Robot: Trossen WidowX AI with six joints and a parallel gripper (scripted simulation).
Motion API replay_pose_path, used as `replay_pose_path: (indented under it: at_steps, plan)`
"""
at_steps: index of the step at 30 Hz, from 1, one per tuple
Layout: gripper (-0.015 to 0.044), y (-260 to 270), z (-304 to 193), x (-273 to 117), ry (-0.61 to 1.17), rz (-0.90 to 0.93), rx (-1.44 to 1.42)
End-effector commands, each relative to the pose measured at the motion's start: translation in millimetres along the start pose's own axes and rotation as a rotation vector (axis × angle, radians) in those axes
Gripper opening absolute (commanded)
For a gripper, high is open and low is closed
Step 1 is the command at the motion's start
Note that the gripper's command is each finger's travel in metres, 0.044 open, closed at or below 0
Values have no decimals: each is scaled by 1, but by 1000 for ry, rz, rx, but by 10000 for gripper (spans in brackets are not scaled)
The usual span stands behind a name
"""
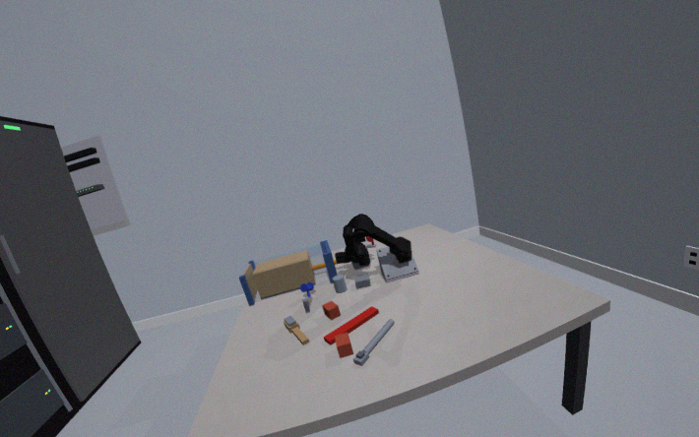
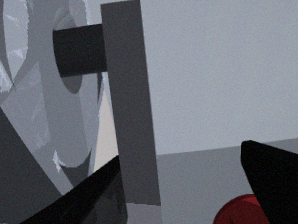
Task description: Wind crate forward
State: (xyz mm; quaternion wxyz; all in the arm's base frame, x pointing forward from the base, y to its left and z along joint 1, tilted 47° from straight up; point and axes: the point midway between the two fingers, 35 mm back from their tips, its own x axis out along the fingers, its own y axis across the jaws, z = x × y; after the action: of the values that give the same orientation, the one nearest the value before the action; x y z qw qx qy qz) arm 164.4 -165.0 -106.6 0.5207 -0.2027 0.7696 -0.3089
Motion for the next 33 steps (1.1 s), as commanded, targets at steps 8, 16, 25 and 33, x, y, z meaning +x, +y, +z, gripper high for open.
replay_pose_path:
  at_steps: [8,16,25,33]
  plan:
    - [240,4,2,0,0,0,0]
    - [240,4,2,0,0,0,0]
    - [240,4,2,0,0,0,0]
    - [240,4,2,0,0,0,0]
